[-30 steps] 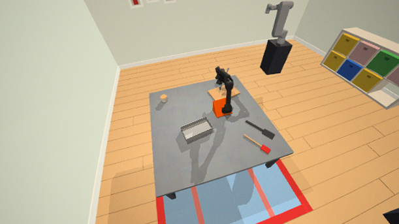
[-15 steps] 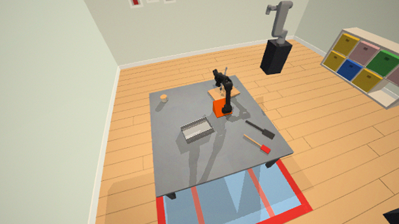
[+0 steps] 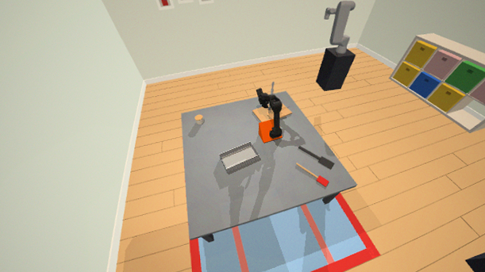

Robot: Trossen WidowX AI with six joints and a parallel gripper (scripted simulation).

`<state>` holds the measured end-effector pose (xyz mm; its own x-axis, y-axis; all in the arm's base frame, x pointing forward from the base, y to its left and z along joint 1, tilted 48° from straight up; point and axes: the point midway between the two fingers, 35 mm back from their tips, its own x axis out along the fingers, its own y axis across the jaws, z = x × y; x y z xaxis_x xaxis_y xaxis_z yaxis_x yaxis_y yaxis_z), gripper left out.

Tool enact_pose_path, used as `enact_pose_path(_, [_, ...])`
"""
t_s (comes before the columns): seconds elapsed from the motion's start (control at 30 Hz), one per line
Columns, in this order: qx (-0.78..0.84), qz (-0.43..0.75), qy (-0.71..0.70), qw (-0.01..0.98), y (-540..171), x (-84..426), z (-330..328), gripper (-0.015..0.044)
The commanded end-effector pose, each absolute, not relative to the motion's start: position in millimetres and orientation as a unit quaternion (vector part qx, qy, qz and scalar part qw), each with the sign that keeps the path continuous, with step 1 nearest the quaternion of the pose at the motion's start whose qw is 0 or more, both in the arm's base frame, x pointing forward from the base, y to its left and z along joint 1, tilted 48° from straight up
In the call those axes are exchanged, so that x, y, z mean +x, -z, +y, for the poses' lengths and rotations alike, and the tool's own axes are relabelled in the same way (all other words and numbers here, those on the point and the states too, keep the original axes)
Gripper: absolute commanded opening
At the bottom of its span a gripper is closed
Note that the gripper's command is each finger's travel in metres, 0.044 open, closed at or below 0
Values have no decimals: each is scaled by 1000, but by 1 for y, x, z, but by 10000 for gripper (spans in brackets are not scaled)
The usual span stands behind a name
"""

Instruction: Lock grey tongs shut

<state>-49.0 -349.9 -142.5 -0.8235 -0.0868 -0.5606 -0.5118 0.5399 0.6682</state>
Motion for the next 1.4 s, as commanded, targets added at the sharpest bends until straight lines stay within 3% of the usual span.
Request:
enact_pose_path(0.0, [-190,858,-431,205,131,-46,-348,-150])
enact_pose_path(1.37, [-196,863,-425,189,126,-45,-345,-150])
